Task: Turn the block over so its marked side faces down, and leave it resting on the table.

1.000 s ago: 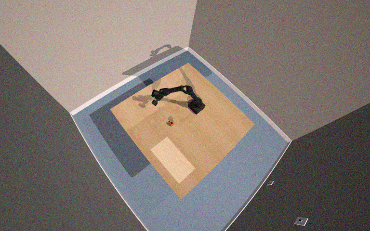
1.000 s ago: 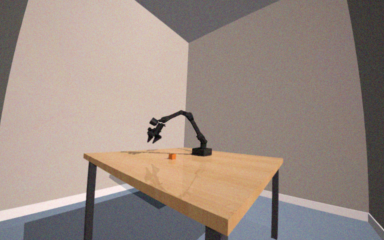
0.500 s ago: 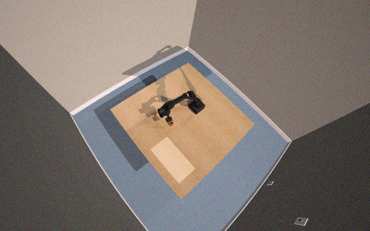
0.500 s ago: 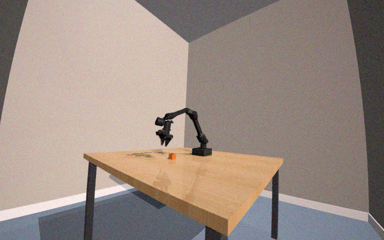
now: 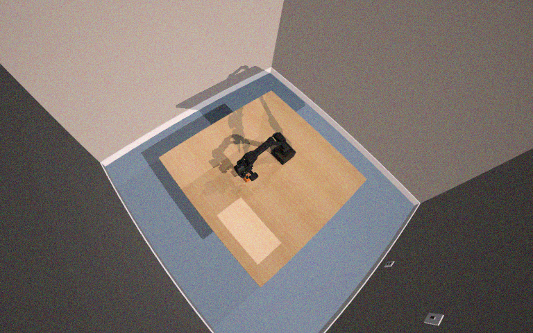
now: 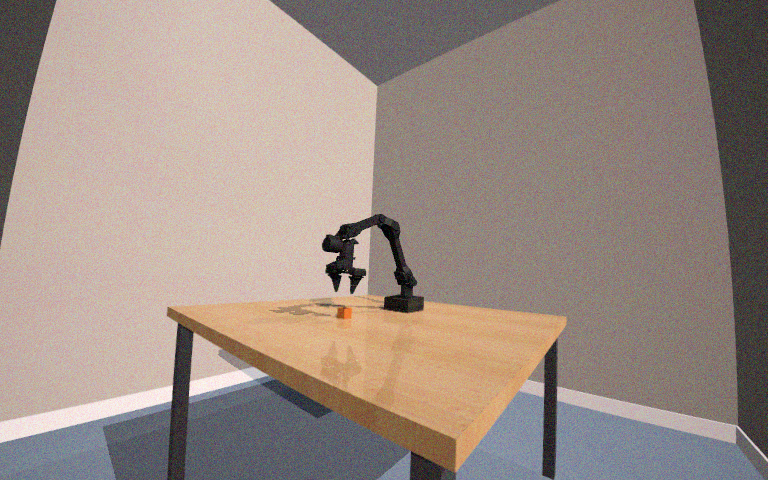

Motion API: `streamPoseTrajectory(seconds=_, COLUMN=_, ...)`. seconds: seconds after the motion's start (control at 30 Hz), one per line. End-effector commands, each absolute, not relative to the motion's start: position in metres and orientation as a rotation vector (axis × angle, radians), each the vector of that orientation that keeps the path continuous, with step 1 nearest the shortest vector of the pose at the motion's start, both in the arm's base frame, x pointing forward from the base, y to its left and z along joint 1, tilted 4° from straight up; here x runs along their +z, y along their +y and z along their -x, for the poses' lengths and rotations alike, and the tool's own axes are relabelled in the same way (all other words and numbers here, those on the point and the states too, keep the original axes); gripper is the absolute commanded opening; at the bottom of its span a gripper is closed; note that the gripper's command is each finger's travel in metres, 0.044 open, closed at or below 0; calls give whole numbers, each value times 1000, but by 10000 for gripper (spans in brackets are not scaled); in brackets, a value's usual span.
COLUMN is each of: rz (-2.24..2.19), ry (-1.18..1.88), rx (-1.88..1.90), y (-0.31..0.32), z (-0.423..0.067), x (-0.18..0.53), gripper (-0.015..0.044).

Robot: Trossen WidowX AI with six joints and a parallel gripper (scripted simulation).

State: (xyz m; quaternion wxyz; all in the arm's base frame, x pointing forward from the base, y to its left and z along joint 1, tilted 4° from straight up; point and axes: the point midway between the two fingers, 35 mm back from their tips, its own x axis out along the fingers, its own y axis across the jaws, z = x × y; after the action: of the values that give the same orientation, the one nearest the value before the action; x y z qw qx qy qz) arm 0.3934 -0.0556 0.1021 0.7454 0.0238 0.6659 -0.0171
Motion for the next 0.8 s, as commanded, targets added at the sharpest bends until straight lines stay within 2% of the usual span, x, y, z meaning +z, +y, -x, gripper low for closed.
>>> streamPoseTrajectory(seconds=0.0, rz=-44, ry=1479, rx=-23, y=-52, z=-392, x=74, gripper=440)
streamPoseTrajectory(seconds=0.77, rz=-44, ry=1479, rx=-23, y=-53, z=-393, x=43, gripper=440)
